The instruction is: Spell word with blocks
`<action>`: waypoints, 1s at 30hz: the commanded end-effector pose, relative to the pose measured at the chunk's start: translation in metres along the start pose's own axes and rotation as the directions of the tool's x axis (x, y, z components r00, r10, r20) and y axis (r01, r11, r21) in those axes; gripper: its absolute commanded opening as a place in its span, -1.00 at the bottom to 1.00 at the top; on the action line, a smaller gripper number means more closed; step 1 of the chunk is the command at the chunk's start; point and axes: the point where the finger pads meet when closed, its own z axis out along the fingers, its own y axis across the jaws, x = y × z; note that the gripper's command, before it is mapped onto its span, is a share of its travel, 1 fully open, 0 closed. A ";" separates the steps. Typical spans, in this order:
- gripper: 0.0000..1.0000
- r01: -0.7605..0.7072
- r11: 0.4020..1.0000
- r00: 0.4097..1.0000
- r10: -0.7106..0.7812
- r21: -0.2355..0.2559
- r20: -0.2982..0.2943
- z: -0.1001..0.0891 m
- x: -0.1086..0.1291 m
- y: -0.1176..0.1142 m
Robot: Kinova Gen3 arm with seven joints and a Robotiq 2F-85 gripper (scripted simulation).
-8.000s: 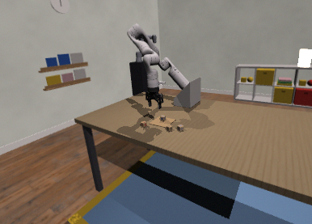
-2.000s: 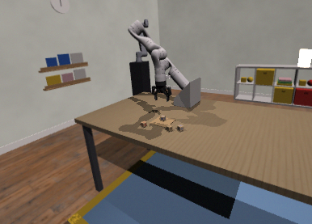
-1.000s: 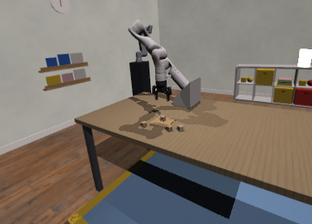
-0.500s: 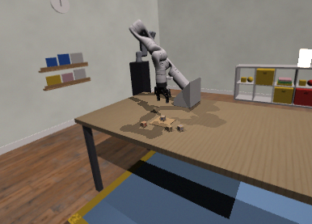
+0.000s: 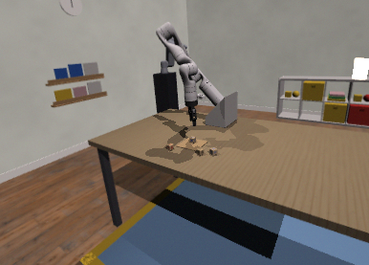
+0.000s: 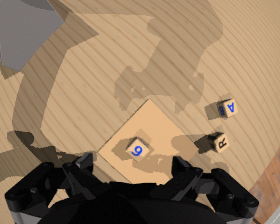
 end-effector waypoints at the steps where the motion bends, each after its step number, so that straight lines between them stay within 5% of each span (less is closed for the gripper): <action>1: 1.00 -0.121 0.993 0.993 0.121 -0.007 0.008 0.003 0.003 0.001; 12: 1.00 -0.482 0.875 0.876 0.483 -0.028 0.011 0.012 -0.004 0.004; 30: 1.00 -0.631 0.774 0.775 0.632 -0.044 0.008 0.015 -0.008 0.007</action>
